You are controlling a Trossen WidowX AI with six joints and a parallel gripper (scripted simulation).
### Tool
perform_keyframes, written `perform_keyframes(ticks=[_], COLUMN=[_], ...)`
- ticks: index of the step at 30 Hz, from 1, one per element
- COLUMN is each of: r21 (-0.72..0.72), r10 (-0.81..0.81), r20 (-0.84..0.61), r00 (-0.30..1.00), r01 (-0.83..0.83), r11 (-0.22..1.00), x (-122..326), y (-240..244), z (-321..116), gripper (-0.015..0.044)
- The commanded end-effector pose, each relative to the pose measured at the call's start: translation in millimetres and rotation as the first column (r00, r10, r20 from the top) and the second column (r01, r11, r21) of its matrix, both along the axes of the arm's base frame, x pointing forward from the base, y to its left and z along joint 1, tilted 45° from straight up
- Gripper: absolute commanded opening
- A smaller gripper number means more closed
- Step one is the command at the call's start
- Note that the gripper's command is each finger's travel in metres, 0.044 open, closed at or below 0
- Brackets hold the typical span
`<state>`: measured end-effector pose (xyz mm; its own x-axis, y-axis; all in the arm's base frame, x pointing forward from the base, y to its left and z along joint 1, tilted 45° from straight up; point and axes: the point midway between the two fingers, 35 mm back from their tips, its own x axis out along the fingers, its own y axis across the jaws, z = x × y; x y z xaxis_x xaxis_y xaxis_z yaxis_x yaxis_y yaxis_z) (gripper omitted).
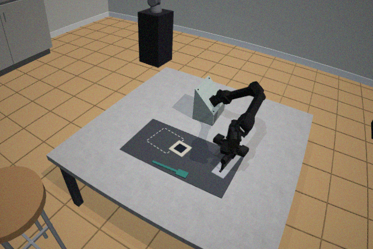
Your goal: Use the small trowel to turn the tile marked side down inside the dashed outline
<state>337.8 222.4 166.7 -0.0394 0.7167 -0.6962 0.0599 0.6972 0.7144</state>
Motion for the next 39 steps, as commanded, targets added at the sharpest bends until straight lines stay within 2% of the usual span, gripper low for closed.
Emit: perform_keyframes(ticks=[1,5,6,28,39], r21=[-0.007,-0.007,-0.007,-0.007,-0.045], r10=[0.000,0.000,0.000,-0.003,-0.218], r20=[-0.008,-0.008,-0.008,-0.011,-0.226], r00=[1.000,1.000,1.000,1.000,0.949], r01=[0.000,0.000,0.000,0.003,0.214], r11=[1.000,1.000,1.000,1.000,0.976], x=[-1.3,-1.3,-1.3,-1.3,-1.3], y=[4.0,4.0,4.0,4.0,3.9], z=[-5.8,-5.8,-5.8,-5.8,-5.8], gripper=[0.0244,0.0139,0.0132,0.0130,0.0130])
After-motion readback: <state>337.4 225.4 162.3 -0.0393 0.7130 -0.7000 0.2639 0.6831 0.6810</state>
